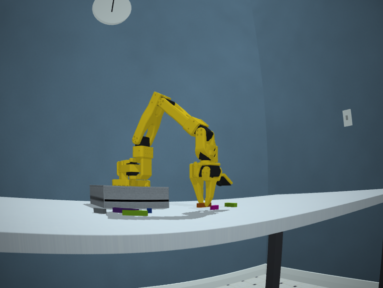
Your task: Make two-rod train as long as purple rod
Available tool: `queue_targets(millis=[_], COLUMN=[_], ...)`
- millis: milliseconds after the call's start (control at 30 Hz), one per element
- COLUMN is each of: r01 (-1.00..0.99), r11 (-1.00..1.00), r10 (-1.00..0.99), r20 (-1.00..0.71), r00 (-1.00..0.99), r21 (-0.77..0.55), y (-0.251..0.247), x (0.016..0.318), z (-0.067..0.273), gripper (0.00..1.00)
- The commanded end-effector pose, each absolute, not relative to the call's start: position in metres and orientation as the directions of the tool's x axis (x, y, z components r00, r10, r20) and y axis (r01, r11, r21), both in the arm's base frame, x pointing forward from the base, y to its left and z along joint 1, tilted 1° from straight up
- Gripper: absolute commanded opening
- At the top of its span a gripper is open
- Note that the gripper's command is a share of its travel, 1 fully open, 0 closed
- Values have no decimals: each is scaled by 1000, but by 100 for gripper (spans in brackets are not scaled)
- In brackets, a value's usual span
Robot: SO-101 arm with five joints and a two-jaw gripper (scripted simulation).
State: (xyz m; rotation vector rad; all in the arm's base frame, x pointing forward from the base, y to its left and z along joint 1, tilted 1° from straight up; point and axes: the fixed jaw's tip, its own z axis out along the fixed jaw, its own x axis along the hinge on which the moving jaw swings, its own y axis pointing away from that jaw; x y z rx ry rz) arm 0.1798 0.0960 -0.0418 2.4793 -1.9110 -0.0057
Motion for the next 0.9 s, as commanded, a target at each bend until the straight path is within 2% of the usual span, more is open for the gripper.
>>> queue_targets(millis=[0,867], r01=[-965,-964], r11=[-263,-265], r10=[-965,-964], r20=[4,2], r00=[263,265], r21=[16,7], y=[98,100], x=[178,181], z=[-43,-42], gripper=[0,0])
